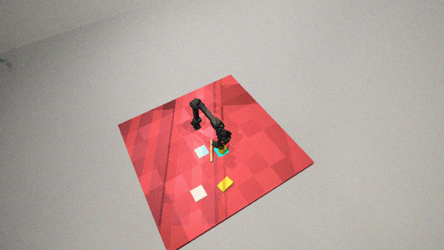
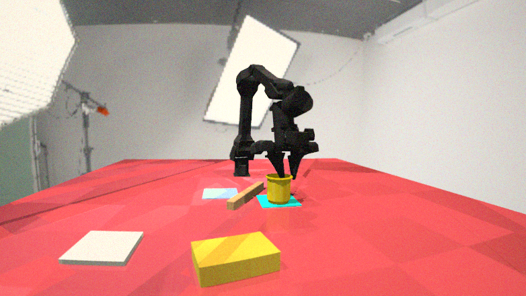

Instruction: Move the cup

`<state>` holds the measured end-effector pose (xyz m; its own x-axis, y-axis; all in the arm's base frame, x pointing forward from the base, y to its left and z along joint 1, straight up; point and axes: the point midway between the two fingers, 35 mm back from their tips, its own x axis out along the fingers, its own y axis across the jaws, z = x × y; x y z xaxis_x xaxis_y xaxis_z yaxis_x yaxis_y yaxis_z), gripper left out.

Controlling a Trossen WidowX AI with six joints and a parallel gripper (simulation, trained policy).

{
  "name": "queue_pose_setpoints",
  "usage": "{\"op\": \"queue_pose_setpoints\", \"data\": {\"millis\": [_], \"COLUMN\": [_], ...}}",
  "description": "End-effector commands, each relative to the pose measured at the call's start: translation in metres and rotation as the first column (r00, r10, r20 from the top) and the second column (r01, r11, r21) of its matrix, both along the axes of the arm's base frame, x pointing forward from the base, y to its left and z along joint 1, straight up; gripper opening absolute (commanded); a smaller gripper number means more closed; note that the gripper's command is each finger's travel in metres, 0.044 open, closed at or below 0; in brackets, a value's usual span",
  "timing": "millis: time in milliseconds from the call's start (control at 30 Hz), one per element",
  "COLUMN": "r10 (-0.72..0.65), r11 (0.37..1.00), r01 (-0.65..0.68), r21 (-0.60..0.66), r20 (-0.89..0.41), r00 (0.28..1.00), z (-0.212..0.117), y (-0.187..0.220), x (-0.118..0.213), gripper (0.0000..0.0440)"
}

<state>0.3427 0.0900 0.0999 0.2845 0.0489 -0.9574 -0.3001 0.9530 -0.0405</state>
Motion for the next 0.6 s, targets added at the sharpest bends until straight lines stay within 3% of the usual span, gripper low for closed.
{"op": "queue_pose_setpoints", "data": {"millis": [0, 367, 567], "r10": [0.001, -0.018, -0.036], "r11": [1.000, 0.998, 0.997], "r01": [-0.001, 0.013, 0.027], "r21": [0.019, 0.062, 0.077], "r20": [0.007, 0.077, 0.113], "r00": [1.000, 0.997, 0.993], "z": [0.009, 0.043, 0.060], "y": [-0.001, -0.004, -0.008], "x": [-0.006, -0.010, -0.009], "gripper": [0.0168, 0.0226, 0.0367]}}
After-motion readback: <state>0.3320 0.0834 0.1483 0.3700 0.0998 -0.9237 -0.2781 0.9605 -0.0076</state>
